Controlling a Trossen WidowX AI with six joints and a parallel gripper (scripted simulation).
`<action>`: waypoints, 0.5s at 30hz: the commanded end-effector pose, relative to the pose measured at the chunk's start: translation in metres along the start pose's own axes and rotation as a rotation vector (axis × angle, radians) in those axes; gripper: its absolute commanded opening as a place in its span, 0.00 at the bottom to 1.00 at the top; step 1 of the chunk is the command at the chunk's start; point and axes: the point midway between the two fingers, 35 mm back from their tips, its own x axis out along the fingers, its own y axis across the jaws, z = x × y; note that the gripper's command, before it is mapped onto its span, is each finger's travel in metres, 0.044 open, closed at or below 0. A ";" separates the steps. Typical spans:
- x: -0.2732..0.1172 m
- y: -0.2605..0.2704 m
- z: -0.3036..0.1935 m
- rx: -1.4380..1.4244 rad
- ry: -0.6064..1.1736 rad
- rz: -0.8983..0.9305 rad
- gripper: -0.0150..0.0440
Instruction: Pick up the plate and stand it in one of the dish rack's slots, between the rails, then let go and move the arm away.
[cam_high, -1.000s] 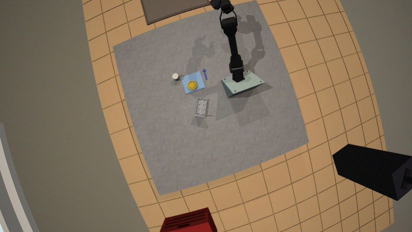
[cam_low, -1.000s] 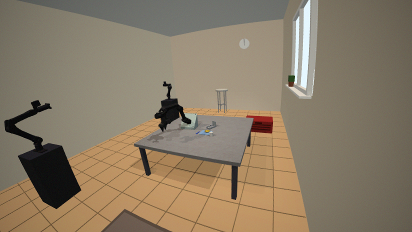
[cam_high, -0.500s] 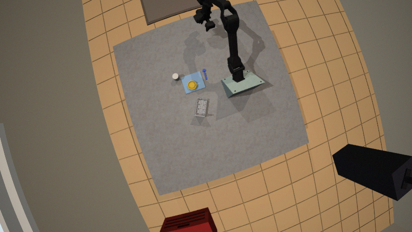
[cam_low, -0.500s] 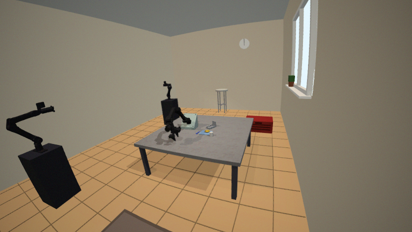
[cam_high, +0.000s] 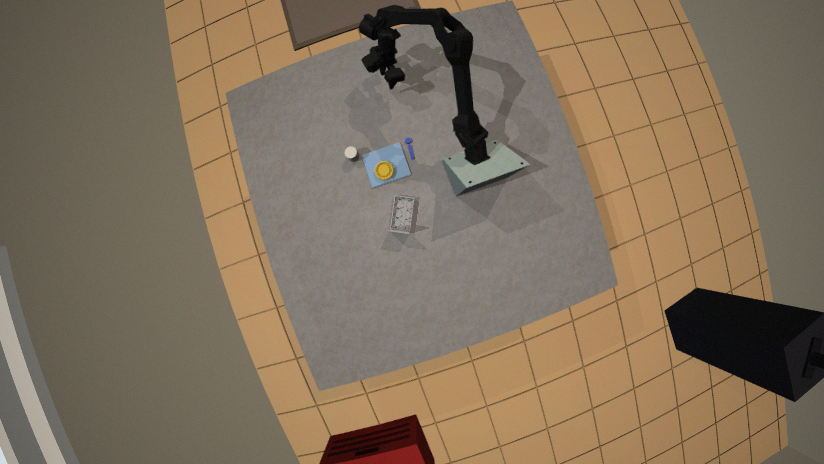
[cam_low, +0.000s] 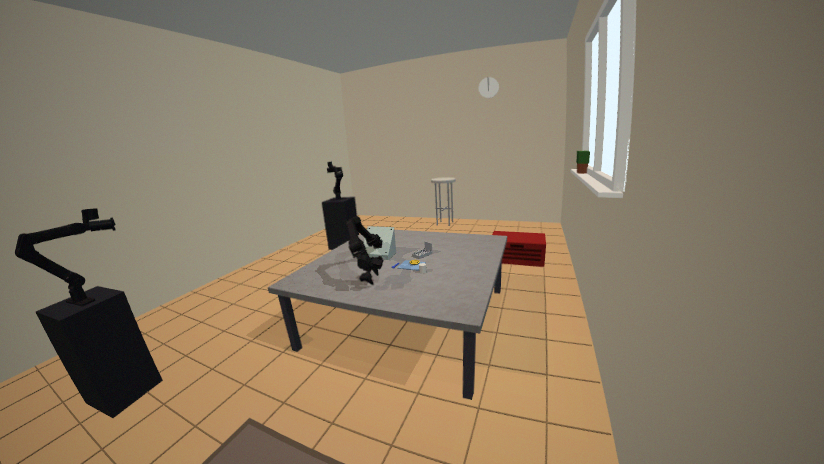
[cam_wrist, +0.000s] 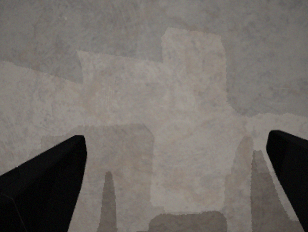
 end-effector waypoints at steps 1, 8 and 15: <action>0.029 0.032 0.037 0.039 0.041 0.069 0.93; 0.061 0.105 0.095 0.100 0.133 0.117 0.93; 0.074 0.183 0.133 0.133 0.206 0.086 0.93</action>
